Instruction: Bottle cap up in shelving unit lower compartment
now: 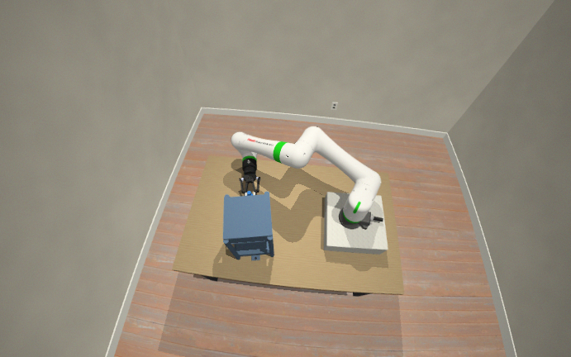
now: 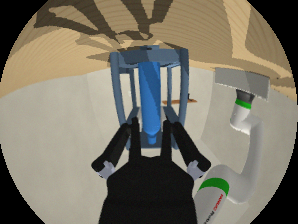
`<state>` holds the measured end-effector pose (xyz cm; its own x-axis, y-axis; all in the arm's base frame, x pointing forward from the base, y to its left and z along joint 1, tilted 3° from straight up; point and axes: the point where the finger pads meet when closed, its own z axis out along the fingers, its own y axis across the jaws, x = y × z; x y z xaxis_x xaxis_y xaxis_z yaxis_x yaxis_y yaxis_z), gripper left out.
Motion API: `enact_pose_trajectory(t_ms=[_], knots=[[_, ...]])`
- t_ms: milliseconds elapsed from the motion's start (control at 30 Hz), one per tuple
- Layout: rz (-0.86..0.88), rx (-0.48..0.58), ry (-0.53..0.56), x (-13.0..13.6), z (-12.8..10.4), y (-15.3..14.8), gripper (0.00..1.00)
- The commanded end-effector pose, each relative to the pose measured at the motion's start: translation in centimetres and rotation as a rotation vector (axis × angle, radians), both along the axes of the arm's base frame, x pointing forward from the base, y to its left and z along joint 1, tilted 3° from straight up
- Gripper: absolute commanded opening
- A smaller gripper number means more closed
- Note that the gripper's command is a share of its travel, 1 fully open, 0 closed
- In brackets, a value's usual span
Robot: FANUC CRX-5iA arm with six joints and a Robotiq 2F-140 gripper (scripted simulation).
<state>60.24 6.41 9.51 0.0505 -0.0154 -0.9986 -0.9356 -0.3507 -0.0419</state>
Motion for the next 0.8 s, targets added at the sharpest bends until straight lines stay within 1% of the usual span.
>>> enact_pose_trajectory(t_ms=[0,467,533,767], knots=[[0.000,0.000,-0.001,0.0,0.0,0.1,0.00],[0.000,0.000,-0.001,-1.1,-0.1,2.9,0.00],[0.000,0.000,-0.001,-1.1,-0.1,2.9,0.00],[0.000,0.000,-0.001,-1.8,-0.1,4.9,0.00]])
